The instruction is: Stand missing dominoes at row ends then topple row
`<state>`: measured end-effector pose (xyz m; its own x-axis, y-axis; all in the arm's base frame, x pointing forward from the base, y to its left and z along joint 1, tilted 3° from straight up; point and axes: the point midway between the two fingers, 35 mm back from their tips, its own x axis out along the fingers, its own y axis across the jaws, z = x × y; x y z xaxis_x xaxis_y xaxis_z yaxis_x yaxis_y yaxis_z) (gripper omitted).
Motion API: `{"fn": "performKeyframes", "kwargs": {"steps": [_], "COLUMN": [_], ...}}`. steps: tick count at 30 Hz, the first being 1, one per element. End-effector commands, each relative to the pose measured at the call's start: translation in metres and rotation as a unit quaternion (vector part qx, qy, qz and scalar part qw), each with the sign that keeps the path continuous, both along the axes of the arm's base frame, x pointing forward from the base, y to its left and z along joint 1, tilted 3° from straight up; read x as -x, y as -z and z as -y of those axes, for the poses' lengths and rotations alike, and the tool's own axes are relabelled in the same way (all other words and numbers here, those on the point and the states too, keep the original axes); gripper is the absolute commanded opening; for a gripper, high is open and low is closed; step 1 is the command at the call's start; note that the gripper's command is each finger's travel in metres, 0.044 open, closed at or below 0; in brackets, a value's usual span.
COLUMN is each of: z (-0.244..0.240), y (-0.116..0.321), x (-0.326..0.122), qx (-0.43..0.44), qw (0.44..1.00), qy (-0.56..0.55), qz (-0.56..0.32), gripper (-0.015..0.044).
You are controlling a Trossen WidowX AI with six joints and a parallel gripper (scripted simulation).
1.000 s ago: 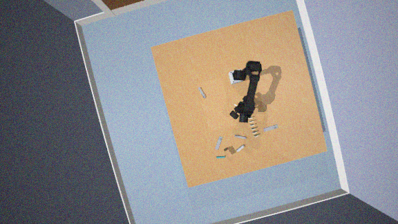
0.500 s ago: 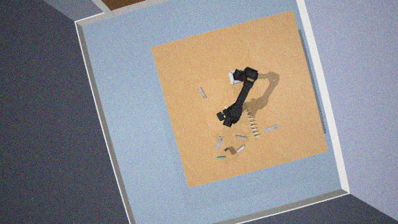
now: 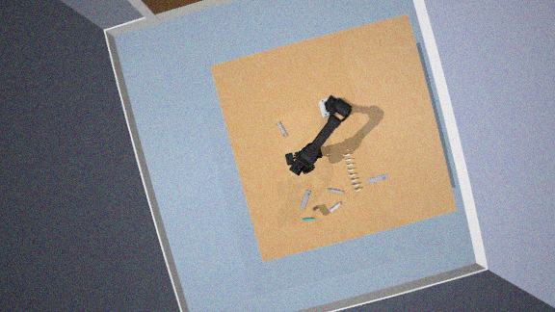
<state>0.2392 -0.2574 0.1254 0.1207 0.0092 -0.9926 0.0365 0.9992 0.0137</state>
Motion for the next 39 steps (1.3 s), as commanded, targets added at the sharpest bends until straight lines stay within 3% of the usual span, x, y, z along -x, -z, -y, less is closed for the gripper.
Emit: {"fn": "performKeyframes", "kwargs": {"steps": [1, 20, 39], "z": [0.01, 0.052, 0.069], "y": [0.013, 0.047, 0.054], "x": [-0.006, -0.029, -0.024], "qx": [-0.002, 0.006, 0.01], "qw": [0.999, 0.963, 0.895], "qy": [0.028, 0.111, 0.13], "qz": [0.039, 0.246, 0.426], "gripper": [0.002, 0.002, 0.002]}}
